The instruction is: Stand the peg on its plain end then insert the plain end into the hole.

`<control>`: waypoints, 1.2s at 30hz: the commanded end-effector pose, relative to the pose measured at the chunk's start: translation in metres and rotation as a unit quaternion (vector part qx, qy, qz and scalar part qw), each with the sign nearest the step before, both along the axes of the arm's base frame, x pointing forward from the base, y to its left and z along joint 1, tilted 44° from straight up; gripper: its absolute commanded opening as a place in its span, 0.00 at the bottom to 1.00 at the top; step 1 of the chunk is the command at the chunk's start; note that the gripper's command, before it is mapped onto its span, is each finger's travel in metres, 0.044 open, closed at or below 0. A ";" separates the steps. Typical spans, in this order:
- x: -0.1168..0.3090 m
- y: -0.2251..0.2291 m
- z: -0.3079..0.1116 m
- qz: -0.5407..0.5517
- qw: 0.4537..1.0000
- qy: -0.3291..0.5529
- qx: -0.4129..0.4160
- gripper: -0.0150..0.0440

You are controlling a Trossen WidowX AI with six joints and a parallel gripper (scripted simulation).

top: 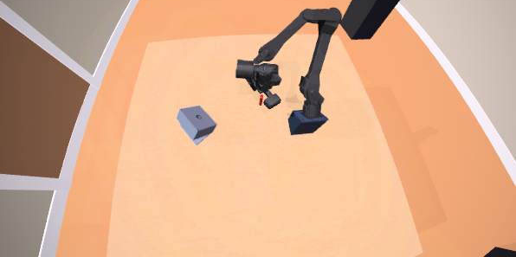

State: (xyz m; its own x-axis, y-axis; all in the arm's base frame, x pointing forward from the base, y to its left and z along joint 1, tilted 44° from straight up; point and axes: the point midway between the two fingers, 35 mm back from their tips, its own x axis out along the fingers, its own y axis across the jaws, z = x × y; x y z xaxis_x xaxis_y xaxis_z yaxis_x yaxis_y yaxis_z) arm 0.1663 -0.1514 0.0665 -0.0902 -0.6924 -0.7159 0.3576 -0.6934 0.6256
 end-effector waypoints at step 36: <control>-0.005 -0.014 -0.013 -0.001 1.000 0.002 -0.003 0.28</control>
